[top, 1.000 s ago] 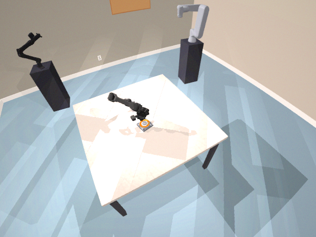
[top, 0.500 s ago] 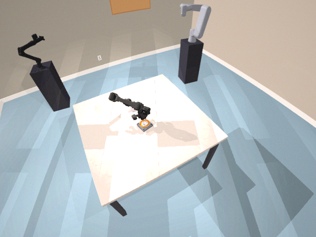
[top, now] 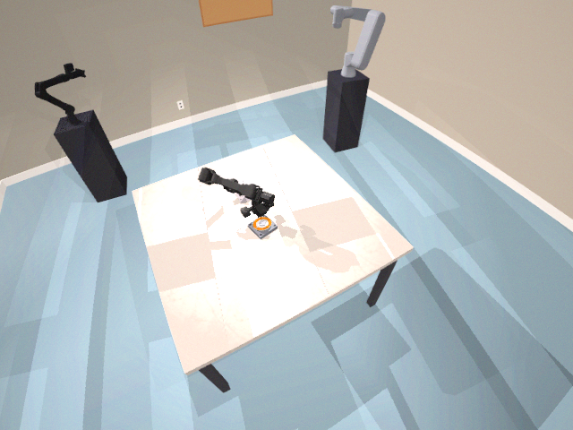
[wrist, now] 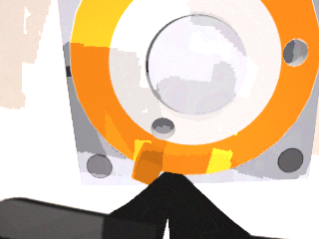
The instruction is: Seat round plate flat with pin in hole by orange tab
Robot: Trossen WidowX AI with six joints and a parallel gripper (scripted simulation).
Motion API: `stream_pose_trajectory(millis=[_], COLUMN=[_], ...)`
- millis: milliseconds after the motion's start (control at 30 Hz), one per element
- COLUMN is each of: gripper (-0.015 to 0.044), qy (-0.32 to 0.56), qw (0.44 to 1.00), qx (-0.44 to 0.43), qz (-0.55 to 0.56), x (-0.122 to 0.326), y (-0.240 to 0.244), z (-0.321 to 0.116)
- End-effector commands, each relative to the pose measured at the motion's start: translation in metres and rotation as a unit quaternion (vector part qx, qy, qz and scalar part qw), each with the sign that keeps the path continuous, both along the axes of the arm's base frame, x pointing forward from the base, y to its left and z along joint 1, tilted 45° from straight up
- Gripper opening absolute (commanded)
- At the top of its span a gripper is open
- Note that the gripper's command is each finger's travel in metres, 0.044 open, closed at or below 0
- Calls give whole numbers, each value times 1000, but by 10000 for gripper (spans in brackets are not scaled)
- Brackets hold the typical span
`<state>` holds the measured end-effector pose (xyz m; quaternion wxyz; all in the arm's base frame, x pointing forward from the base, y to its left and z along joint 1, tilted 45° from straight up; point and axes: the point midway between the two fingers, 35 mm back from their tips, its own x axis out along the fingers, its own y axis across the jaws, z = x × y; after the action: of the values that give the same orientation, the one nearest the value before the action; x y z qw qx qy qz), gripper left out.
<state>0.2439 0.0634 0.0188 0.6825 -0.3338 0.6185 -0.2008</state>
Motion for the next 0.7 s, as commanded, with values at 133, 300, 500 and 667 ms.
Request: stream_pose_trajectory(millis=[133, 300, 500, 667], gripper=[0, 0, 0, 0], qy=[0, 0, 0, 0], qw=[1000, 1000, 1000, 1000], qx=[5, 5, 6, 6], qz=[-1, -1, -1, -1], x=[1, 1, 3, 4], y=[9, 12, 16, 20], z=[-8, -11, -14, -17])
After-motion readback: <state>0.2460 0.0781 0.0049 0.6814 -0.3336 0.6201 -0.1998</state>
